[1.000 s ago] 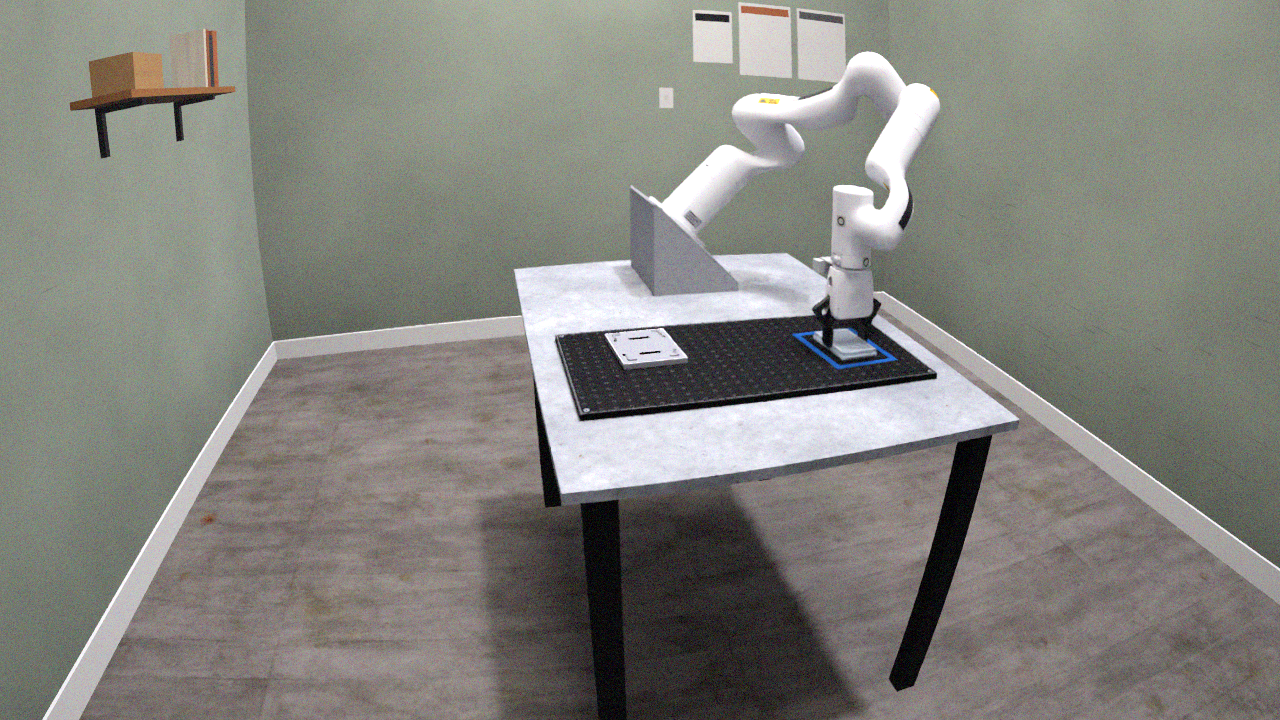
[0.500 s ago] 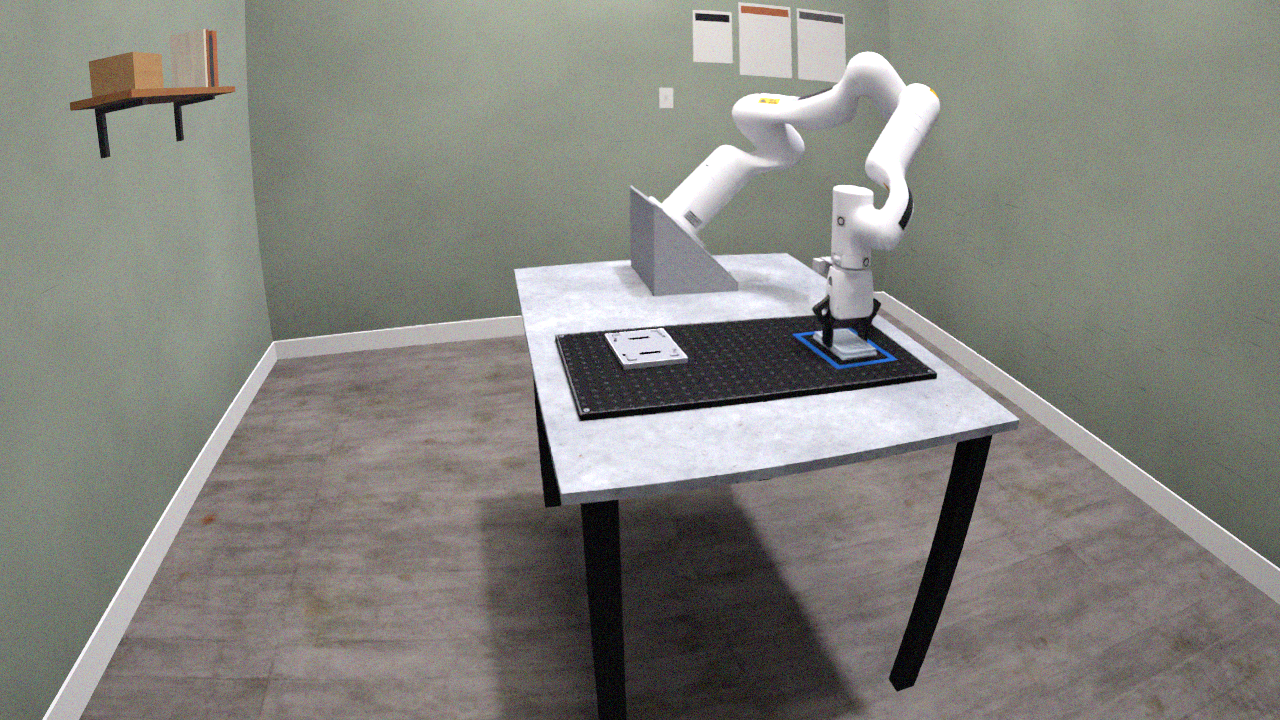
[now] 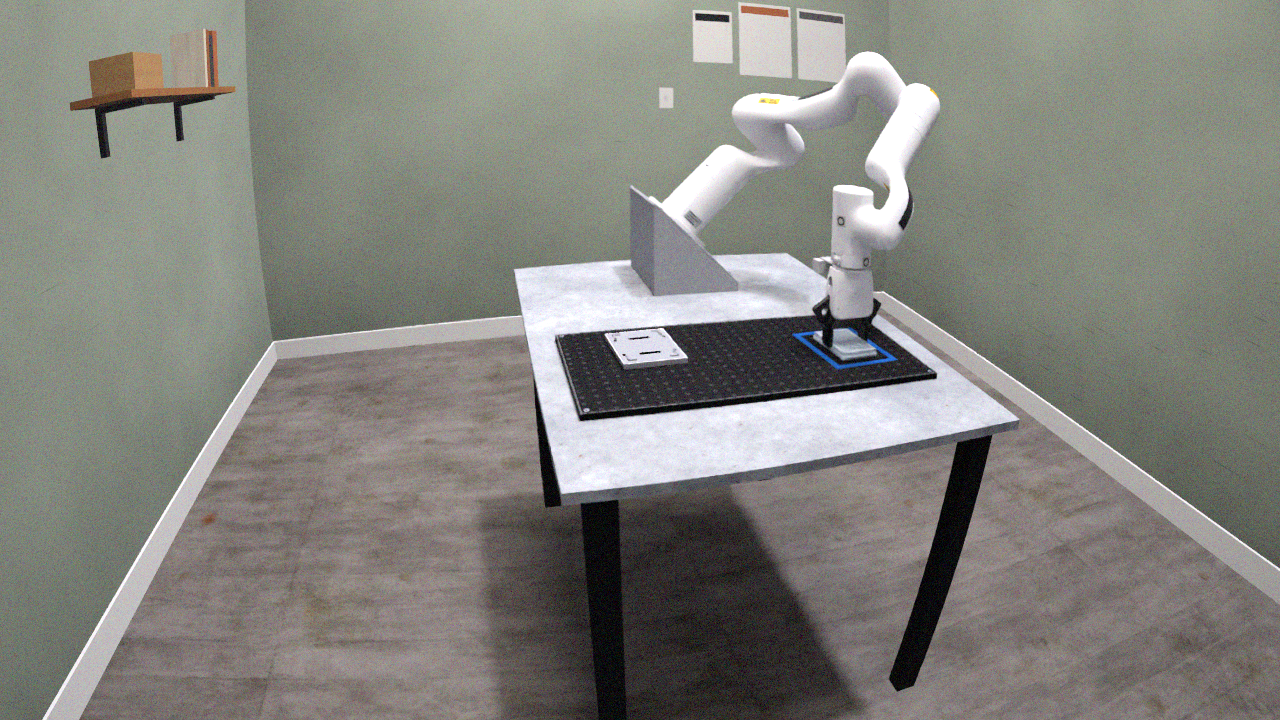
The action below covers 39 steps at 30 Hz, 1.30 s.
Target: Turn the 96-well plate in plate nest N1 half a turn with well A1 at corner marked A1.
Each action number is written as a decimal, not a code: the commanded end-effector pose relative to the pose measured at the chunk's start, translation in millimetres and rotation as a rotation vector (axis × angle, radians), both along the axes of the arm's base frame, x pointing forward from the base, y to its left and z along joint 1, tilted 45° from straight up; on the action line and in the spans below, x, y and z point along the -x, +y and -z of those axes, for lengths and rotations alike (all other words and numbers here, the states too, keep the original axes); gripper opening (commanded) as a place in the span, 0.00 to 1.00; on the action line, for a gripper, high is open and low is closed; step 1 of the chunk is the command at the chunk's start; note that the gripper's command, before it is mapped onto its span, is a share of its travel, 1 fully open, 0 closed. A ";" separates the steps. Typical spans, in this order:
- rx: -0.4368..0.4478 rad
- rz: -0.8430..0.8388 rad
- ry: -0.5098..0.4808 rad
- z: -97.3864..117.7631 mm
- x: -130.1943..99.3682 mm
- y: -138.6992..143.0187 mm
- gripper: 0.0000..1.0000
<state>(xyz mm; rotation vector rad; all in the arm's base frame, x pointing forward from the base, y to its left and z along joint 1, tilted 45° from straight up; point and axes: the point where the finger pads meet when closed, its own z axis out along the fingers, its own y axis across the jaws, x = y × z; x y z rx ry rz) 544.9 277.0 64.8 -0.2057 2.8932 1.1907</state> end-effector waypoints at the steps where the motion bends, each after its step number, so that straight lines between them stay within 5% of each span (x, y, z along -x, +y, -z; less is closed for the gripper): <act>1: 0.000 0.001 -0.002 -0.7 -0.9 -0.4 0.00; 39: 0.000 0.001 -0.002 -12.1 -1.6 -11.6 0.00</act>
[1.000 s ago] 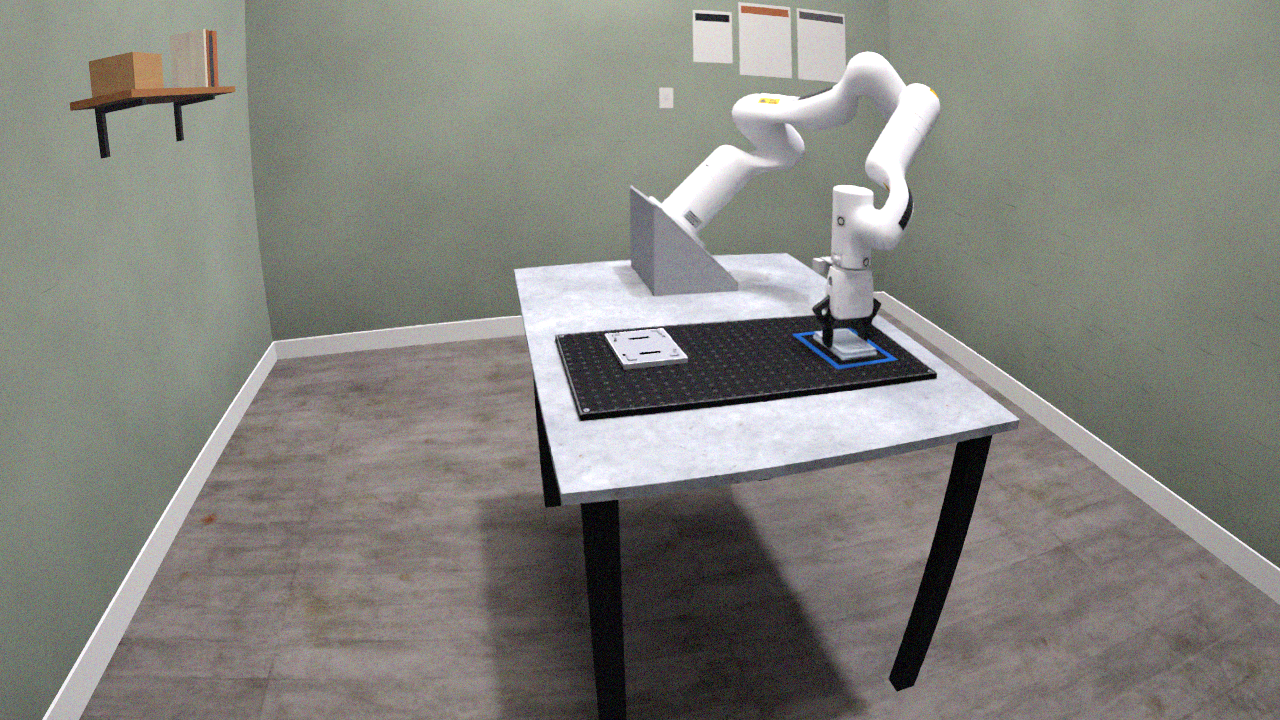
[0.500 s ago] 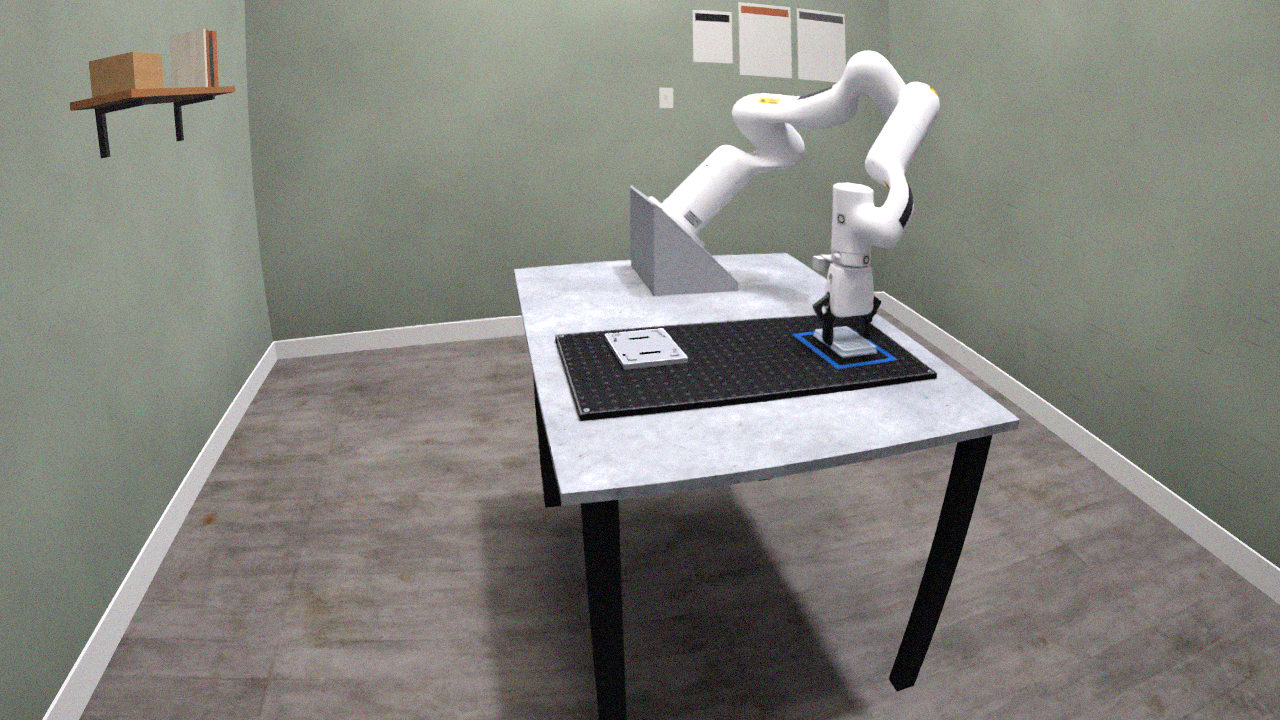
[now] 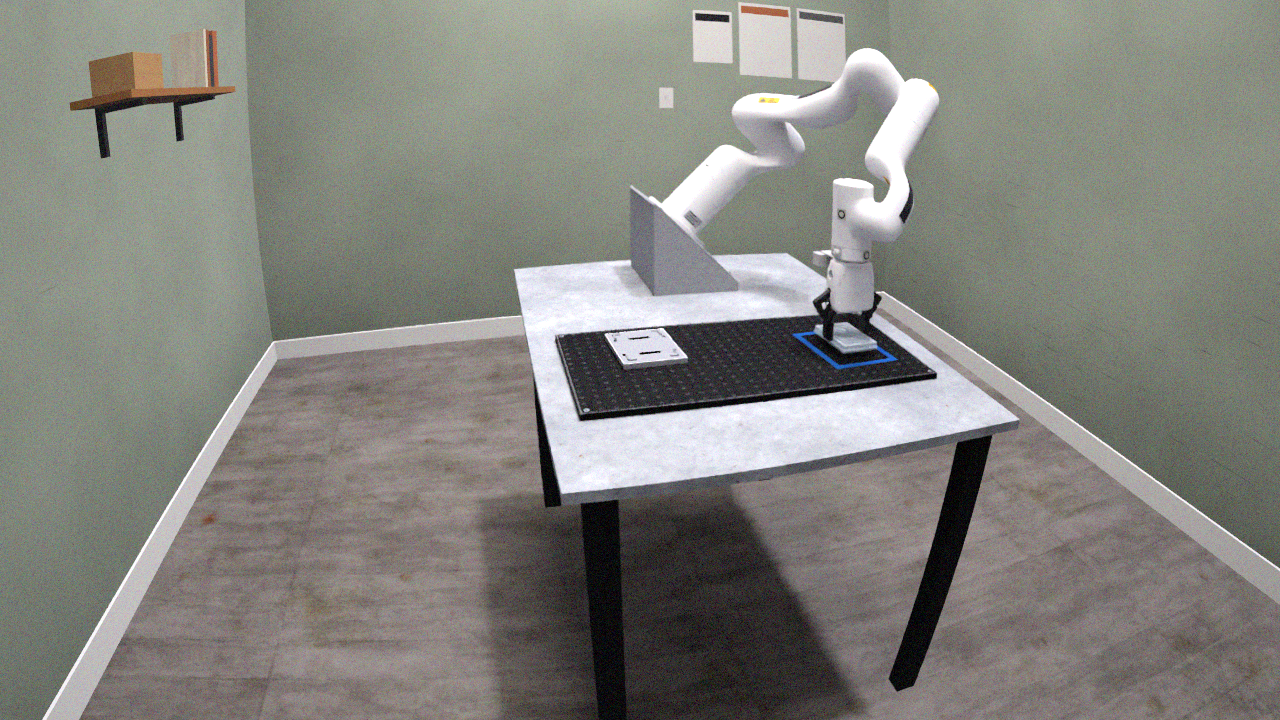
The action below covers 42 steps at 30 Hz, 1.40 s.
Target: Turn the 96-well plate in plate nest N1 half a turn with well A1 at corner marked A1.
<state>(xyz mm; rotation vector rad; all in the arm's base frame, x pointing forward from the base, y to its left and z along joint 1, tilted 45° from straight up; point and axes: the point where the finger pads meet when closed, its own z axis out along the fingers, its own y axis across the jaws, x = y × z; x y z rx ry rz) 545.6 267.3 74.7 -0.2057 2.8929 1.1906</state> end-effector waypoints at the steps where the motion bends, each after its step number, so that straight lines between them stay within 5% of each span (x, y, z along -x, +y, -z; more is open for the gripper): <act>1: 0.000 0.001 -0.002 -2.6 -1.0 -2.3 0.00; 42: 0.000 0.001 -0.002 -33.5 -2.9 -32.7 0.00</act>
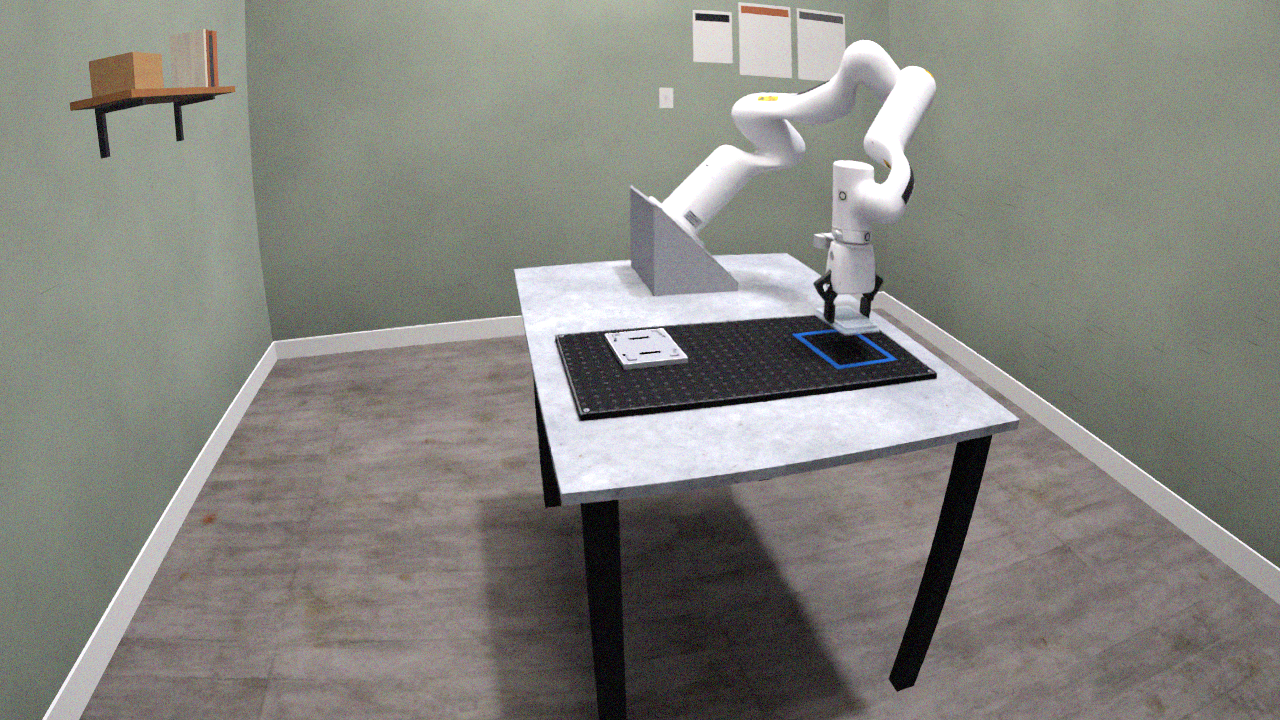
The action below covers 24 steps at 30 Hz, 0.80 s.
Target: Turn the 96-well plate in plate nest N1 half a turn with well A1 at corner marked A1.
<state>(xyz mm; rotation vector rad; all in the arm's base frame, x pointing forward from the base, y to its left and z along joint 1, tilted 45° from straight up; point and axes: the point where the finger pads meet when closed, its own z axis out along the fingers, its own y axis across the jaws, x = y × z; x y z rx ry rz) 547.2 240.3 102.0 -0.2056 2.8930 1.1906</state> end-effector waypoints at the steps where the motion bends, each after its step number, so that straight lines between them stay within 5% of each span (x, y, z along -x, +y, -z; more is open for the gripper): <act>1: 0.000 0.001 -0.002 -7.5 -1.3 -7.0 0.00; 24: 0.000 0.001 -0.002 -20.5 -2.1 -19.8 0.00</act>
